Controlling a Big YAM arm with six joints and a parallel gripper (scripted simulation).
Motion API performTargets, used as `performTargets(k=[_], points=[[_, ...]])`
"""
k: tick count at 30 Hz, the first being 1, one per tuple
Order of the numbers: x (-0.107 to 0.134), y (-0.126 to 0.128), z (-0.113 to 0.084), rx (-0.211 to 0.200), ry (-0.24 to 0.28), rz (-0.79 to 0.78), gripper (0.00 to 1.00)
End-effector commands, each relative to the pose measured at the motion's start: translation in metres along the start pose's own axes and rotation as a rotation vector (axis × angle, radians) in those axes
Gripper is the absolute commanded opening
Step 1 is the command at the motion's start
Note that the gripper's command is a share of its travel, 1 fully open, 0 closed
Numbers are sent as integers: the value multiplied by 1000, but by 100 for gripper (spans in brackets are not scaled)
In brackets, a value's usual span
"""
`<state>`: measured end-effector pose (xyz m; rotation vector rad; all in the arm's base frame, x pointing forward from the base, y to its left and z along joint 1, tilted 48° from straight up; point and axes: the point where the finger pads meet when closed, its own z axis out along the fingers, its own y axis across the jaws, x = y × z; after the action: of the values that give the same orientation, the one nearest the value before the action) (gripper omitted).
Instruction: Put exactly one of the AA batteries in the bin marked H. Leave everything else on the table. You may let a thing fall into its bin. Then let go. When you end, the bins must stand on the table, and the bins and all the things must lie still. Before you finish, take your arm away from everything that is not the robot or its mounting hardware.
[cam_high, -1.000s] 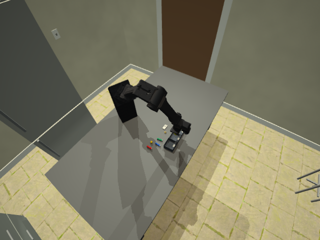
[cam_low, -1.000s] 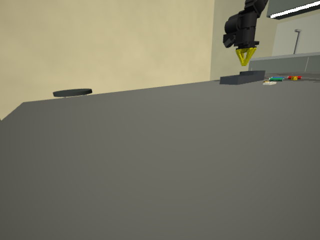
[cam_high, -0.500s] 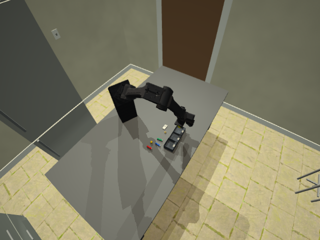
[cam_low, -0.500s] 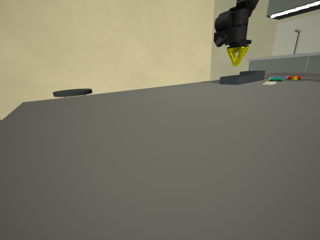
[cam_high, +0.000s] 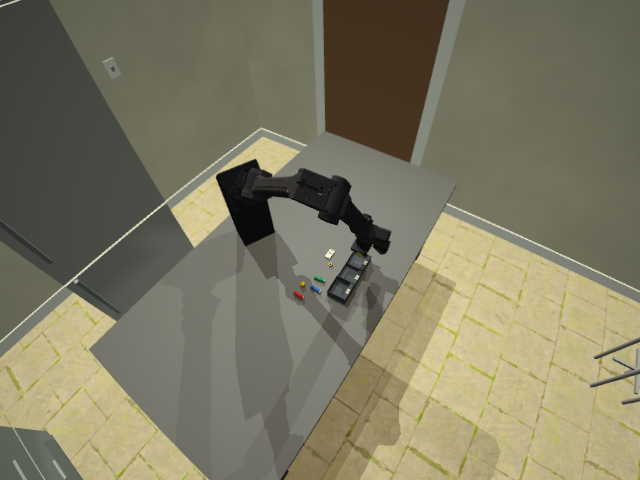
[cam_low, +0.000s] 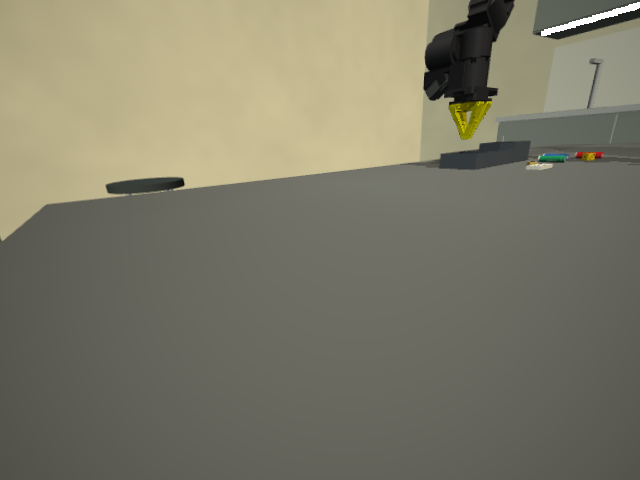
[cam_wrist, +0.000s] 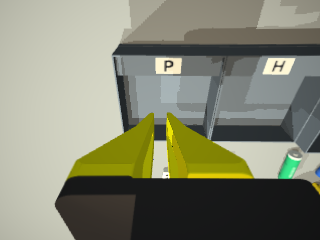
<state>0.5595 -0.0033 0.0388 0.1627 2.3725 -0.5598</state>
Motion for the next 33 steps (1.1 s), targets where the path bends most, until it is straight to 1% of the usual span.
performTargets(k=[1,15,17,18,20,24,33], points=[[-9,-7,9,9,-14,11,9],[-7,-8,47,8,-12,9,9],[-7,-8,47,8,-12,9,9],[-19,-13,39,10,-36,23,9],[-24,-15,35,9,-42,27,9],[-14,-13,40,9,-25,20,9],[-13,-14,40,9,-25,20,9]])
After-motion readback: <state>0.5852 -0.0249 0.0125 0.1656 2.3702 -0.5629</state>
